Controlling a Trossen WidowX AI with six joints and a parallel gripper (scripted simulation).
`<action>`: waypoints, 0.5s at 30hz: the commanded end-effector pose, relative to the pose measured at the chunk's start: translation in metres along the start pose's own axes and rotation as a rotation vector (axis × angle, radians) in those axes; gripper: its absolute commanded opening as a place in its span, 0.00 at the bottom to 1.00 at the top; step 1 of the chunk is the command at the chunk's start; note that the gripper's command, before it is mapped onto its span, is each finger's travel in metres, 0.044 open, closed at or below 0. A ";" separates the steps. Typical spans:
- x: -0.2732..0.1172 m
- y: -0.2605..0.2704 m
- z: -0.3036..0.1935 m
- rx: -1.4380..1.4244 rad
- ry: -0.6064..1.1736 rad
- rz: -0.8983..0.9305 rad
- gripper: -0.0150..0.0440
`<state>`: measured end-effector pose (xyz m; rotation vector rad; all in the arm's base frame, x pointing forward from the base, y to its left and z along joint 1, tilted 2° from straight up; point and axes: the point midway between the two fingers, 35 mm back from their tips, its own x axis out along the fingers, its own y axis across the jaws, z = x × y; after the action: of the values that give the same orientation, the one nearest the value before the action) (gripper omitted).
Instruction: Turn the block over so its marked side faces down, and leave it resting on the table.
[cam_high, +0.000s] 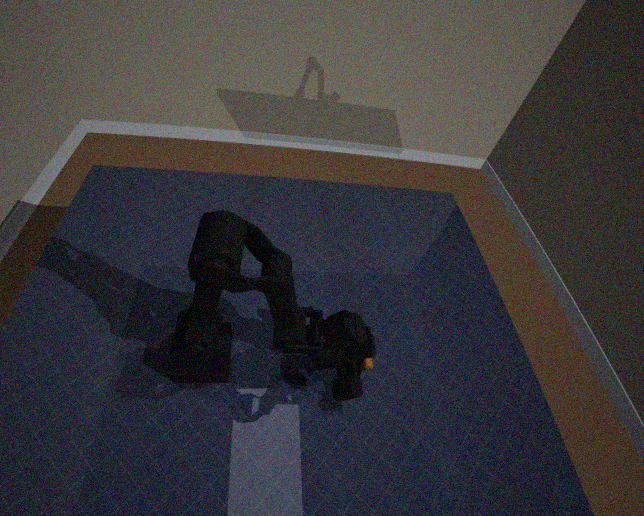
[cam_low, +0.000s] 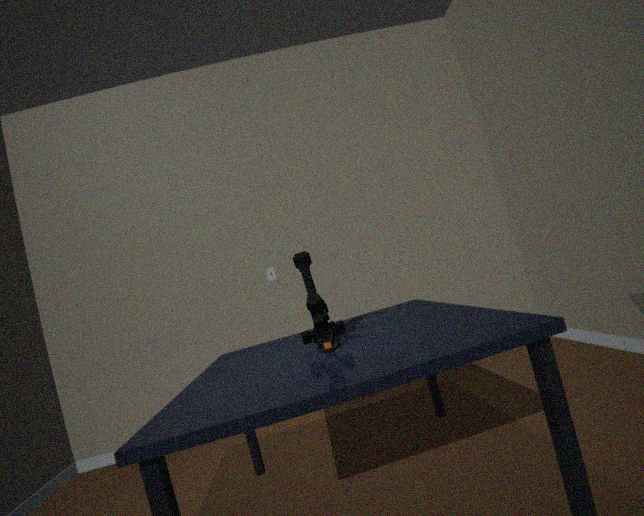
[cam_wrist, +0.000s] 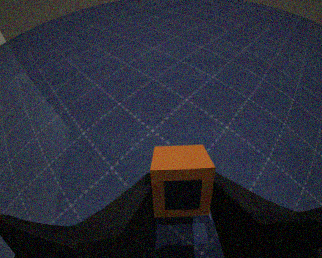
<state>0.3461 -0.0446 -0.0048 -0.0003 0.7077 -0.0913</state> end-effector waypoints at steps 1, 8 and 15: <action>0.001 0.001 -0.010 -0.006 -0.032 0.005 0.25; -0.004 0.001 -0.014 -0.007 -0.125 0.005 0.25; -0.014 0.001 -0.015 -0.010 -0.215 0.004 0.25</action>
<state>0.3322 -0.0433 -0.0089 -0.0108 0.5256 -0.0887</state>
